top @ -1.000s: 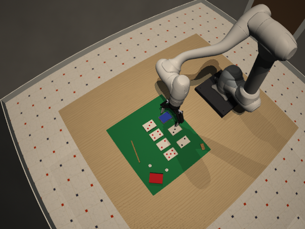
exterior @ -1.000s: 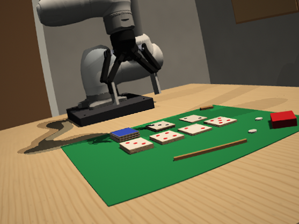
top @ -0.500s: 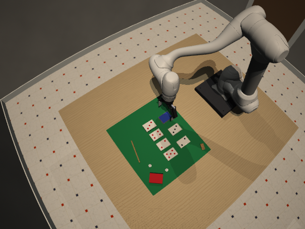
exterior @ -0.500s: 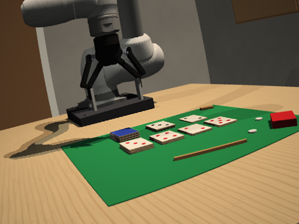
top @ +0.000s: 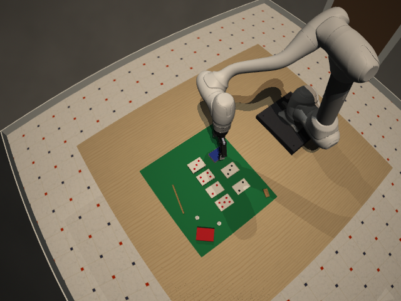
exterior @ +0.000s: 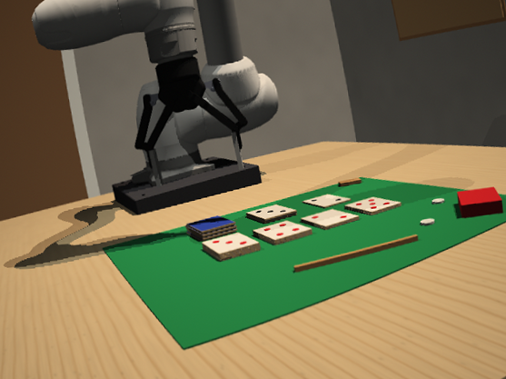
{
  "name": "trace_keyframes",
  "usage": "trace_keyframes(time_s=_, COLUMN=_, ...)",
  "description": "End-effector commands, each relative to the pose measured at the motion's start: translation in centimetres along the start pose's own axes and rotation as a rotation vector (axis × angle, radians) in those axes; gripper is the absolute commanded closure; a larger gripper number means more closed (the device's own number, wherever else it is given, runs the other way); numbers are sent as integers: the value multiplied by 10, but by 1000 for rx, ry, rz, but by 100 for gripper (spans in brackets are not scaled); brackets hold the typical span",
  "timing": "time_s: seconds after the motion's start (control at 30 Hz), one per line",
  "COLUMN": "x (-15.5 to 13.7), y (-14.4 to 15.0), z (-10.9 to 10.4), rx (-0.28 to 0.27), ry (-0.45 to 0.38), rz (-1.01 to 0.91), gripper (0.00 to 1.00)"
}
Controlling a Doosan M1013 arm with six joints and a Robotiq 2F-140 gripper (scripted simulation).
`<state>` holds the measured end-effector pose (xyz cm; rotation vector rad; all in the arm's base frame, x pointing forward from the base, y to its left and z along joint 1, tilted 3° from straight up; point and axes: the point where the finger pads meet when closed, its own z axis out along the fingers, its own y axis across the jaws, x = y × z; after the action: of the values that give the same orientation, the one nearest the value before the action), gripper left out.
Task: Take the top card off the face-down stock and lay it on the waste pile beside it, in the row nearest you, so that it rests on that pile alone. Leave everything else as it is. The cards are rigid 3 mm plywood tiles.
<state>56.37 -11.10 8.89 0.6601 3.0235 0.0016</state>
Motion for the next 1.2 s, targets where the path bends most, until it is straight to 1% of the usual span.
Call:
trace_keyframes(time_s=0.0, x=0, y=0, z=0, rx=18, ry=-6, rz=279, gripper=0)
trace_keyframes(time_s=0.37, x=0, y=0, z=-1, rx=-16, ry=-1, rz=787, gripper=0)
trace_keyframes(time_s=0.43, x=0, y=0, z=-1, rx=-16, ry=-1, rz=787, gripper=0)
trace_keyframes(time_s=0.47, x=0, y=0, z=-1, rx=-22, ry=1, rz=925, gripper=0)
trace_keyframes(time_s=0.93, x=-1, y=0, z=-1, rx=-62, ry=24, rz=1559, gripper=0)
trace_keyframes(time_s=1.0, x=-1, y=0, z=-1, rx=-62, ry=24, rz=1559, gripper=0)
trace_keyframes(time_s=1.03, x=-1, y=0, z=-1, rx=-67, ry=29, rz=1696, gripper=0)
trace_keyframes(time_s=1.17, x=-1, y=1, z=-1, rx=-72, ry=35, rz=1861, gripper=0)
